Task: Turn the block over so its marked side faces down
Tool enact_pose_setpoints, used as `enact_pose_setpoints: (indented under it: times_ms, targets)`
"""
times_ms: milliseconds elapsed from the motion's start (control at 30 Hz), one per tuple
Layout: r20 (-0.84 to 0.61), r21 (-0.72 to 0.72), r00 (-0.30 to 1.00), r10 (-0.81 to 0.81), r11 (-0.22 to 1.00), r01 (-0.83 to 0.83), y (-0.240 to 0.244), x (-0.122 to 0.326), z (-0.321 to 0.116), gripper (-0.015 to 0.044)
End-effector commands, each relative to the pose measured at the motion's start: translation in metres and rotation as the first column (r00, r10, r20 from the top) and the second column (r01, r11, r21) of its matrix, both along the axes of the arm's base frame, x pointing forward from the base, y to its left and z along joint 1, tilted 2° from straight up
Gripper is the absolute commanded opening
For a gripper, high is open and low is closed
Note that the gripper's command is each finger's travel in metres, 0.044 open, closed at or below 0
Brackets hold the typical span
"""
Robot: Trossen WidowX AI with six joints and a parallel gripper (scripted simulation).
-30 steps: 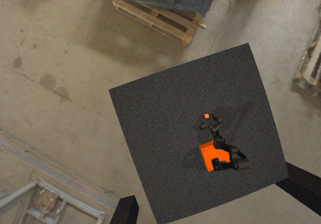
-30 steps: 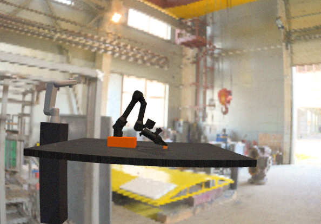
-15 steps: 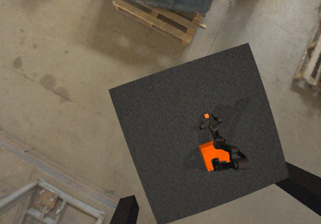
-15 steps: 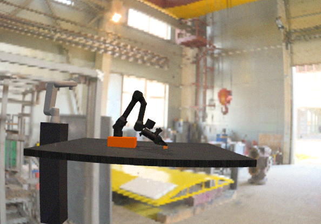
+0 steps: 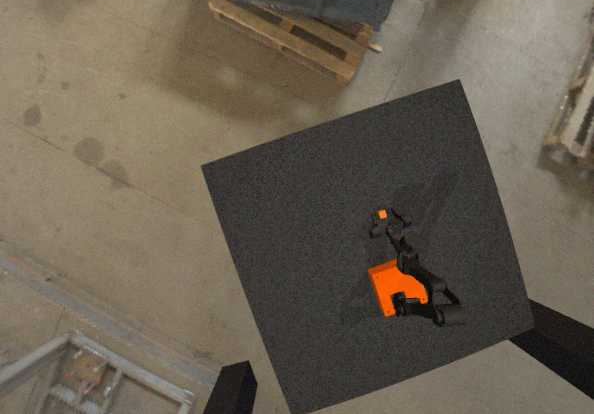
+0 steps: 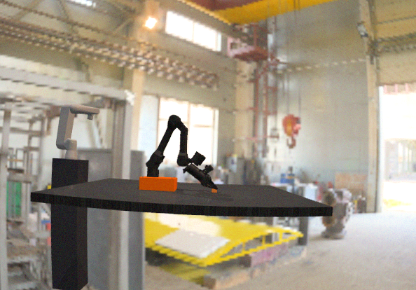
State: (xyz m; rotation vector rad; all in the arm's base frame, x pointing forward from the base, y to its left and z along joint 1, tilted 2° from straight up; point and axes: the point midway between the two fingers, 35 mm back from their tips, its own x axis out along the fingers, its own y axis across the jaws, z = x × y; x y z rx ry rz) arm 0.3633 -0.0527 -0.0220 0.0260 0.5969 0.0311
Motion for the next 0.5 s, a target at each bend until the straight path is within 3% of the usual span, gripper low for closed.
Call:
enact_pose_setpoints:
  times_ms: [0, 200, 467]
  targets:
    - [-0.164, -0.016, 0.986, 0.002, 1.000, -0.005, -0.003, 0.002, 0.022, 0.0440]
    - [-0.311, -0.029, 0.950, 0.008, 0.999, -0.018, -0.001, -0.014, 0.064, 0.0440]
    - [-0.372, -0.021, 0.928, 0.013, 1.000, -0.022, 0.001, -0.026, 0.066, 0.0440]
